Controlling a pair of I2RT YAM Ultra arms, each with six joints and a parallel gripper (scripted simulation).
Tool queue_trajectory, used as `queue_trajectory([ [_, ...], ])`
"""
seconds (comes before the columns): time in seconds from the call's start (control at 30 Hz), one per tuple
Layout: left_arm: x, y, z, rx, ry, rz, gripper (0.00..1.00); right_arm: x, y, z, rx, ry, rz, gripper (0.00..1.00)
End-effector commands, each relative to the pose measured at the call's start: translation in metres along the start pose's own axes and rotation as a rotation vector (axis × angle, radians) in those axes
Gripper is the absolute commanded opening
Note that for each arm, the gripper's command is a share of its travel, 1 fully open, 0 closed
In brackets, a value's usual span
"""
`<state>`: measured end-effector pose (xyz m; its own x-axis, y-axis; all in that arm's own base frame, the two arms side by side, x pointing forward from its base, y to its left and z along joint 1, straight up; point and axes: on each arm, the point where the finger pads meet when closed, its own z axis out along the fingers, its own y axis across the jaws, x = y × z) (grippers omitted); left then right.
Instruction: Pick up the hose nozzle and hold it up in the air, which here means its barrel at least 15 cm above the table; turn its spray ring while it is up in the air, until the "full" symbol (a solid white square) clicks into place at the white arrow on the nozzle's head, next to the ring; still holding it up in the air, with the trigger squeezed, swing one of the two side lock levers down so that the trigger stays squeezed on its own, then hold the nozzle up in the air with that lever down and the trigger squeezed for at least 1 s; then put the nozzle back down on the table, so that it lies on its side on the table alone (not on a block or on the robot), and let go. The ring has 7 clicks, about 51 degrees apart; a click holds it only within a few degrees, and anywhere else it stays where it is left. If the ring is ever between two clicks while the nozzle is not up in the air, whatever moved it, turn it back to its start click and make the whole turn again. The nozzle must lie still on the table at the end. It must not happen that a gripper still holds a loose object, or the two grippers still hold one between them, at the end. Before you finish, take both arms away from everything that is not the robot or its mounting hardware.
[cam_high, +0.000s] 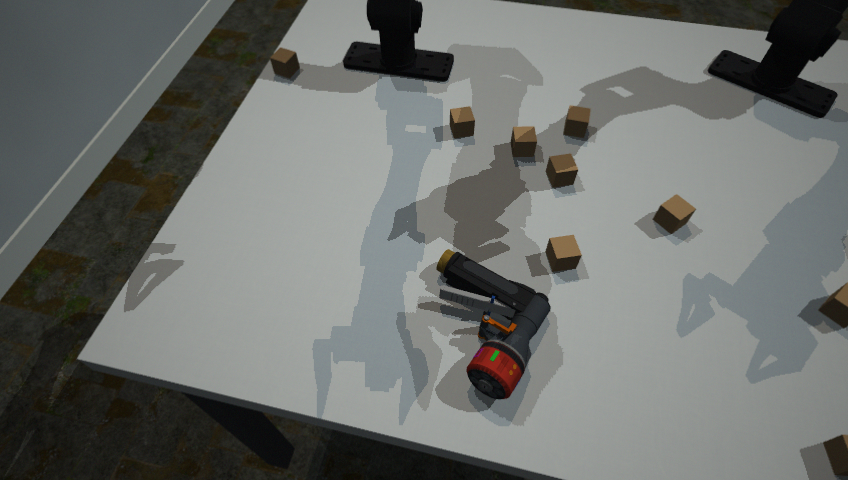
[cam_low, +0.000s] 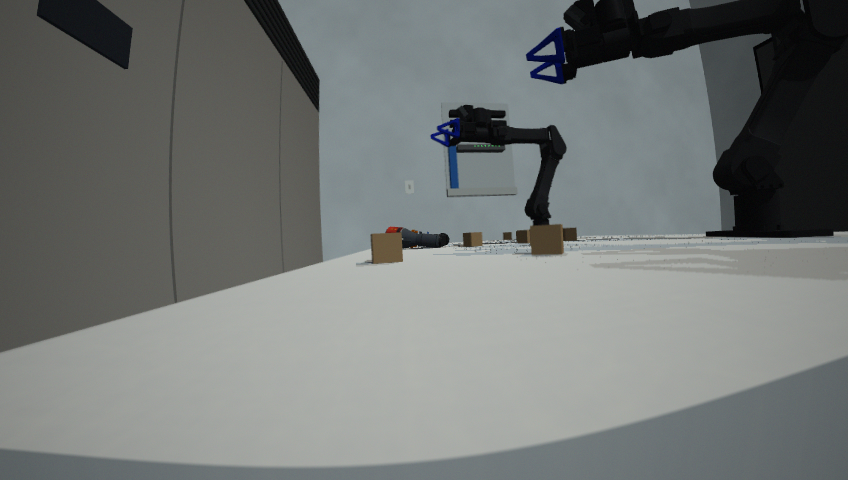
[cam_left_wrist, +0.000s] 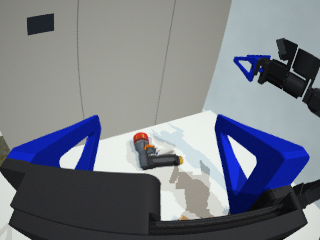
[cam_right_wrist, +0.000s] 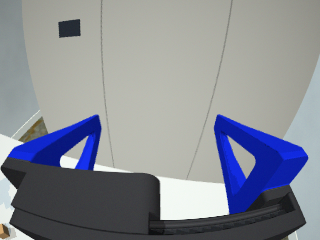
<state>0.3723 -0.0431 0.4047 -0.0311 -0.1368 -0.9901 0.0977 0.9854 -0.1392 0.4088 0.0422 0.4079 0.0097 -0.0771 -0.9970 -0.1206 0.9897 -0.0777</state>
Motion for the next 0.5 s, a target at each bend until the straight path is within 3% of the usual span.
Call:
queue_trajectory([
  [0.0, -0.027, 0.016, 0.003, -0.023, -0.074, 0.116, 1.0, 0.001, -0.024, -0.024, 0.078, 0.012, 0.069, 1.0],
  [0.2, -0.032, 0.037, 0.004, -0.07, -0.086, 0.182, 1.0, 0.006, -0.039, -0.038, 0.129, 0.019, 0.104, 1.0],
  [0.23, -0.035, 0.037, -0.002, -0.072, -0.096, 0.177, 1.0, -0.005, -0.037, -0.038, 0.117, -0.007, 0.094, 1.0],
  [0.3, -0.043, 0.039, -0.007, -0.082, -0.116, 0.17, 1.0, 0.01, -0.038, -0.039, 0.118, 0.023, 0.094, 1.0],
  [0.4, -0.02, 0.049, 0.006, -0.114, -0.046, 0.13, 1.0, -0.038, -0.042, -0.049, 0.13, -0.099, 0.059, 1.0],
  [0.43, -0.024, 0.048, 0.0, -0.112, -0.053, 0.13, 1.0, -0.037, -0.043, -0.048, 0.132, -0.098, 0.059, 0.37],
  [0.47, -0.031, 0.042, -0.004, -0.102, -0.072, 0.131, 1.0, -0.036, -0.043, -0.046, 0.133, -0.093, 0.059, 0.37],
])
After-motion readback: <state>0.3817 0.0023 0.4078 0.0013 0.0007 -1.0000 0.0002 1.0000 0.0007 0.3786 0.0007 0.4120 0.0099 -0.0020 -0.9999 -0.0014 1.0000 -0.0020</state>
